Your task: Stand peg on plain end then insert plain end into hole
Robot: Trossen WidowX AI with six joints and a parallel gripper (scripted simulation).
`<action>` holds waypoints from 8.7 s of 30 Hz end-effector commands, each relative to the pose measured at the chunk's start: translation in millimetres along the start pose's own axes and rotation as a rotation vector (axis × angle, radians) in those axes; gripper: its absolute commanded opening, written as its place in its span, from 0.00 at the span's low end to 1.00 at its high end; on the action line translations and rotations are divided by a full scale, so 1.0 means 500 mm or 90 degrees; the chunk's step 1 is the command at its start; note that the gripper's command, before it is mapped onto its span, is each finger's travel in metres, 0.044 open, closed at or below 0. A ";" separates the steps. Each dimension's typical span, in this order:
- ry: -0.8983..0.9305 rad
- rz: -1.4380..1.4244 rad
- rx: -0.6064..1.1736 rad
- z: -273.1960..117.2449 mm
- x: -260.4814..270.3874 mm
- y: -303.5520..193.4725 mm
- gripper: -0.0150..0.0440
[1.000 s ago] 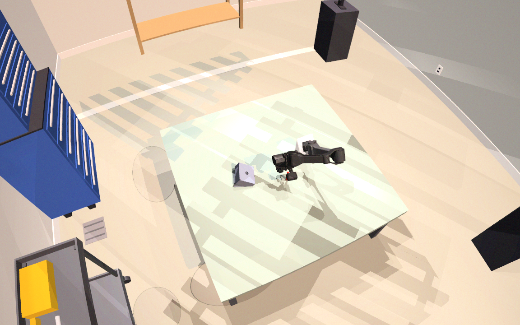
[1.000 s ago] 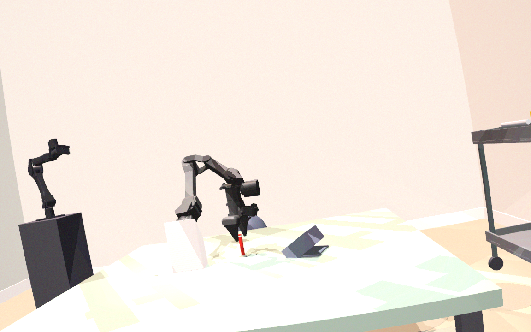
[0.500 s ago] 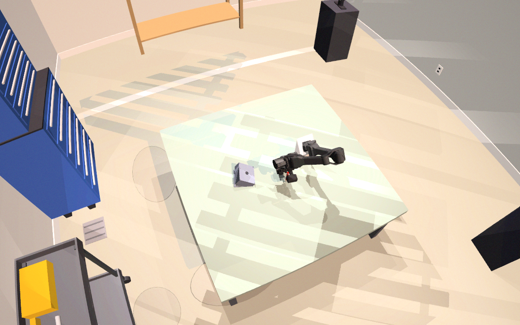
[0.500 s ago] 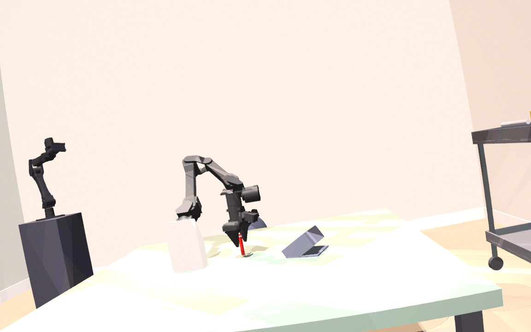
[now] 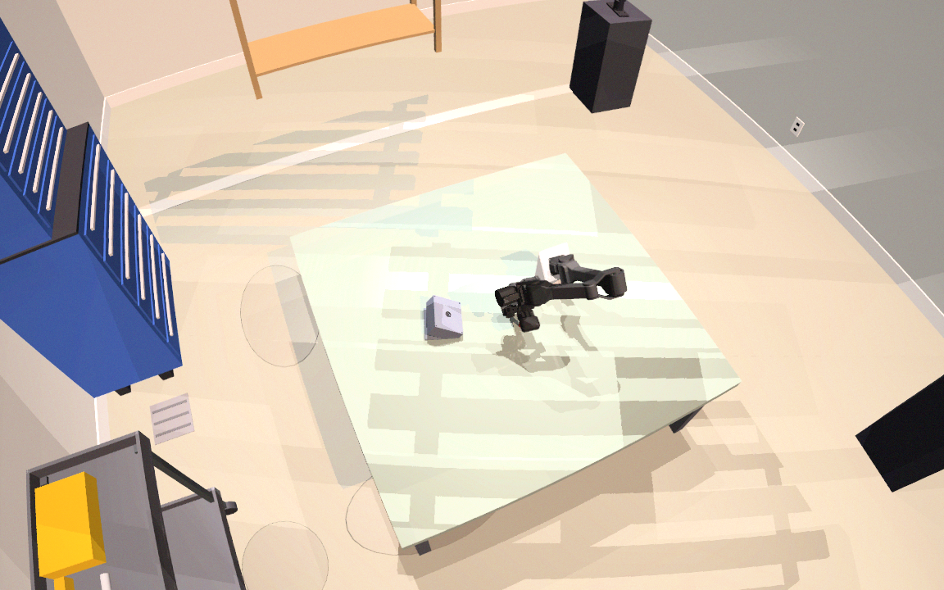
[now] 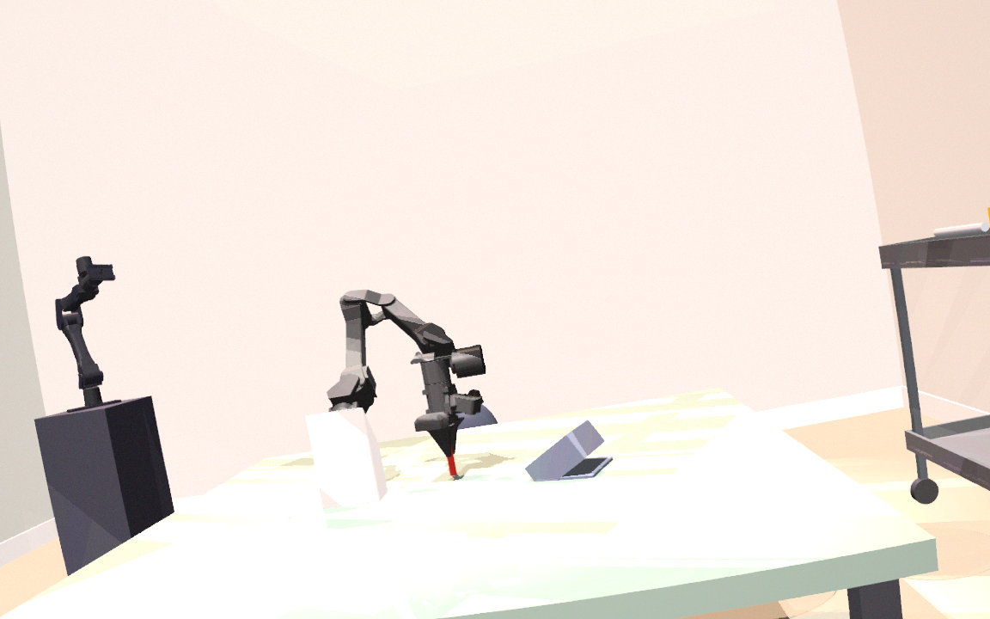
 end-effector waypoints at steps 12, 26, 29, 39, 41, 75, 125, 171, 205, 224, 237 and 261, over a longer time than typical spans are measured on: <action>-0.003 -0.002 -0.001 -0.015 -0.001 0.004 0.25; -0.008 0.001 -0.002 -0.099 -0.006 0.013 0.25; -0.006 0.001 -0.001 -0.118 -0.007 0.014 0.25; -0.001 0.003 -0.002 -0.157 -0.008 0.016 0.25; -0.002 0.004 -0.008 -0.157 -0.010 0.022 0.25; -0.006 0.041 -0.154 -0.176 -0.034 0.154 0.25; 0.027 0.084 -0.330 -0.205 -0.050 0.320 0.25; 0.035 0.080 -0.349 -0.108 -0.046 0.396 0.25; 0.037 0.078 -0.348 -0.091 -0.047 0.407 0.25; 0.037 0.077 -0.348 -0.069 -0.046 0.421 0.25; 0.037 0.077 -0.348 -0.054 -0.046 0.430 0.25; 0.038 0.074 -0.345 -0.045 -0.045 0.433 0.34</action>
Point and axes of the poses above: the point midway between the two fingers, 35 mm back from their tips, its own z axis out along the fingers, its own x axis across the jaws, y = z × x, the point moved 2 cm from there along -z, back along the fingers, and after that the axes turned 10 degrees about z, right-handed, at the moved point
